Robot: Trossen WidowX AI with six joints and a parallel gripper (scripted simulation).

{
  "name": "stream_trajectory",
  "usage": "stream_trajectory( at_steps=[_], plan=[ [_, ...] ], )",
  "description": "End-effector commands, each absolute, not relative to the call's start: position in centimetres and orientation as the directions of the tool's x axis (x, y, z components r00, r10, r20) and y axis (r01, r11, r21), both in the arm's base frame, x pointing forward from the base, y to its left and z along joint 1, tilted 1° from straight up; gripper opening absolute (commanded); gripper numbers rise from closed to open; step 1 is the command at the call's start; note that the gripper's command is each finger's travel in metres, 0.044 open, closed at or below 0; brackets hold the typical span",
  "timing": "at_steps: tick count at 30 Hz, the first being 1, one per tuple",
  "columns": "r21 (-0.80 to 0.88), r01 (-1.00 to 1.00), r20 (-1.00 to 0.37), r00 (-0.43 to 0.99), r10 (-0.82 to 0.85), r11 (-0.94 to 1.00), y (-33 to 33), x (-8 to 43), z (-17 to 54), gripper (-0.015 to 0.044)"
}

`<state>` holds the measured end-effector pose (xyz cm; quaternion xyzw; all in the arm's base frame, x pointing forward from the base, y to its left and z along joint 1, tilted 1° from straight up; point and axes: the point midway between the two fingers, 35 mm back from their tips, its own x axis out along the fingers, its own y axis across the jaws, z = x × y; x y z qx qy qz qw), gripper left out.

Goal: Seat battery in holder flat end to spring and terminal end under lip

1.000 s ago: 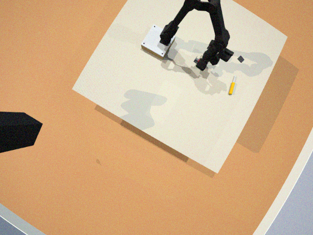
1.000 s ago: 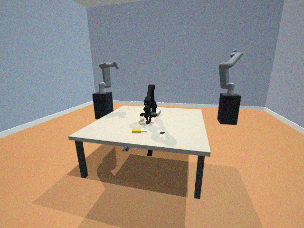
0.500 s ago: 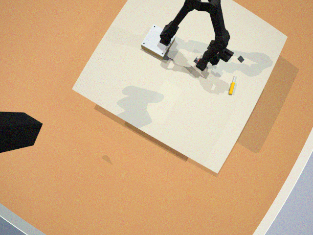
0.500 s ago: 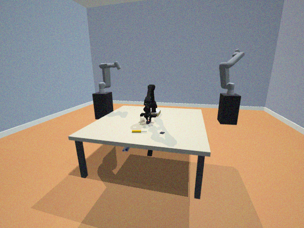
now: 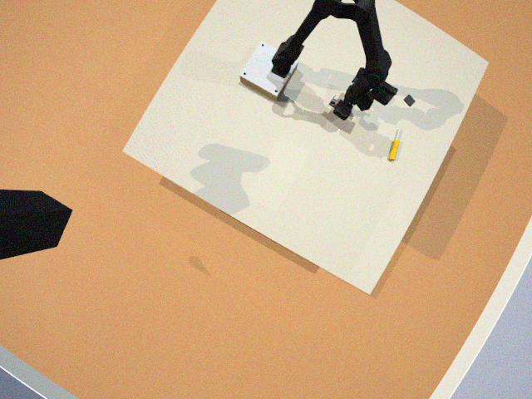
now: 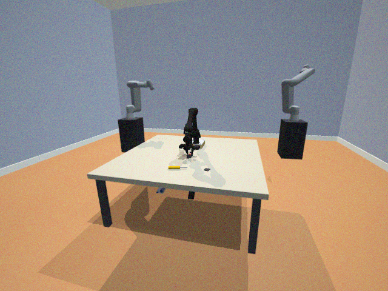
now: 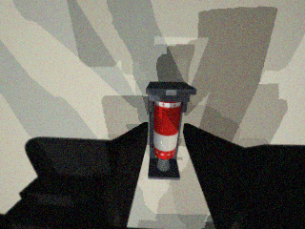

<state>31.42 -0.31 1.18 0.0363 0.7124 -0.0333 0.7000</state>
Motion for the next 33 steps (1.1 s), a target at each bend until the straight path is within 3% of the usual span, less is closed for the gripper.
stream_trajectory(
  at_steps=[1,6,16,33],
  plan=[
    [0.004,0.097,-1.0,-0.012,0.005,0.995,-0.3,31.5,2.0,0.0176],
    [0.004,0.099,-1.0,-0.012,0.006,0.995,-0.3,31.5,2.4,0.0176],
    [0.004,0.099,-1.0,-0.012,0.006,0.995,-0.3,31.2,9.4,0.0439],
    [0.005,0.099,-1.0,-0.012,0.006,0.995,-0.3,31.2,9.6,0.044]
  ],
)
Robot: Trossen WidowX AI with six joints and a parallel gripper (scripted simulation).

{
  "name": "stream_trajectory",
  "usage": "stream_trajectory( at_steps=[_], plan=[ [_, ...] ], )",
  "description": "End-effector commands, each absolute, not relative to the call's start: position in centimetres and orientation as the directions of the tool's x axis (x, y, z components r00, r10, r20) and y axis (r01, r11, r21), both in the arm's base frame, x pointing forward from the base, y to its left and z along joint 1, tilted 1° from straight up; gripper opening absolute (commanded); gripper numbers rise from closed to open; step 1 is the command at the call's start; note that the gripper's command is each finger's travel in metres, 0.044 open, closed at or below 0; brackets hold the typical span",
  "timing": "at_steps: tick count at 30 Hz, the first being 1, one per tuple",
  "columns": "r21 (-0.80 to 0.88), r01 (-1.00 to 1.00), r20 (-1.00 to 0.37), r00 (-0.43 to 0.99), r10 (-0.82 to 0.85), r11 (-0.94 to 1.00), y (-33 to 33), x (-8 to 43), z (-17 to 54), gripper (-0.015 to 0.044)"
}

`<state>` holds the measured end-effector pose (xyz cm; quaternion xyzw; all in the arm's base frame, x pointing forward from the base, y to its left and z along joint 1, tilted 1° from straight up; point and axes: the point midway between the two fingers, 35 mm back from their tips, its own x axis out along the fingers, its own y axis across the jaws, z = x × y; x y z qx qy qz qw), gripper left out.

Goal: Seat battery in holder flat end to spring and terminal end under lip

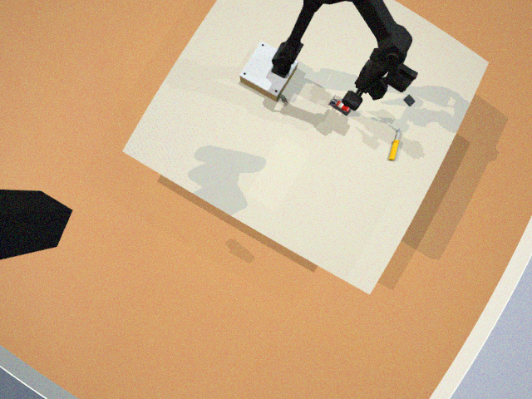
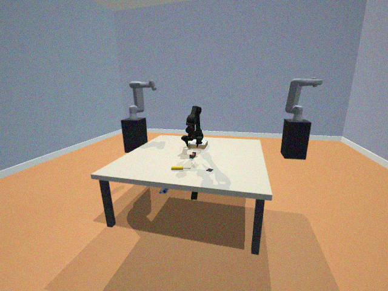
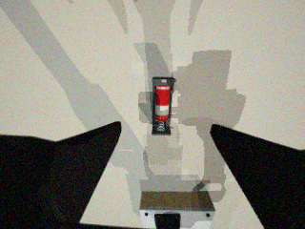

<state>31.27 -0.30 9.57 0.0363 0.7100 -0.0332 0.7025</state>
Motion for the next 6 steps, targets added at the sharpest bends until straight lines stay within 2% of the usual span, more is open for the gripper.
stream_trajectory(
  at_steps=[1,6],
  plan=[
    [0.005,0.099,-1.0,-0.012,0.006,0.995,-0.28,31.24,9.6,0.044],
    [0.005,0.099,-1.0,-0.012,0.006,0.995,-0.28,31.24,9.6,0.044]
  ],
)
